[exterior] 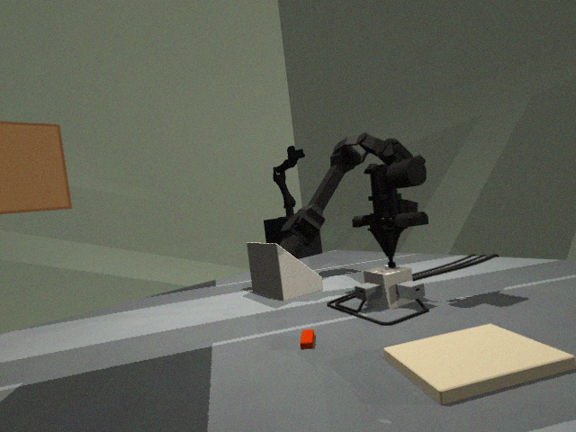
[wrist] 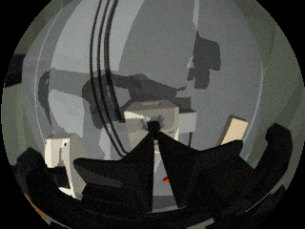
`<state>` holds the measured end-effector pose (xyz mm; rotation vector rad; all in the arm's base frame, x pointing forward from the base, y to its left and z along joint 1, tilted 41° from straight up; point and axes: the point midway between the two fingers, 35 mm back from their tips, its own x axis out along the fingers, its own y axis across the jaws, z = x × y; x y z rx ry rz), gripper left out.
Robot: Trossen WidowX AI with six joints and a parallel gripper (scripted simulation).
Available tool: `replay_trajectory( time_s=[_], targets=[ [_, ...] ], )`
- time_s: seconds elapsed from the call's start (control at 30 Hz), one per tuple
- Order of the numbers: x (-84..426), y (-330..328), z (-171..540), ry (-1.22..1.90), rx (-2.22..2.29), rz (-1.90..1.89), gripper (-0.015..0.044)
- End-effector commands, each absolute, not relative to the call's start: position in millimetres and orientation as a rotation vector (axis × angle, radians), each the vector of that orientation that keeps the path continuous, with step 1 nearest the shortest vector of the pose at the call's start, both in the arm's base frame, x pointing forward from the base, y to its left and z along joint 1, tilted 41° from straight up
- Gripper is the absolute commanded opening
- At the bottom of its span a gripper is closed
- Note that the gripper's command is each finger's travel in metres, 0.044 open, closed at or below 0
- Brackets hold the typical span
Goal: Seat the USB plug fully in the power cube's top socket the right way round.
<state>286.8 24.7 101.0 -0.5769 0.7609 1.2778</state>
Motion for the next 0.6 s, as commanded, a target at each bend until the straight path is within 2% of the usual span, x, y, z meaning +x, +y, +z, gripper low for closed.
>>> replay_trajectory(
  time_s=[0.0,0.03,0.17,0.57],
  targets=[
    [287.2,26.8,100.1,0.761,-0.576,1.281,0.0000],
    [287.2,26.8,100.1,0.761,-0.576,1.281,0.0000],
    [286.7,24.7,101.0,0.761,-0.577,1.278,0.0095],
    [286.7,24.7,101.0,0.761,-0.577,1.278,0.0095]
  ],
)
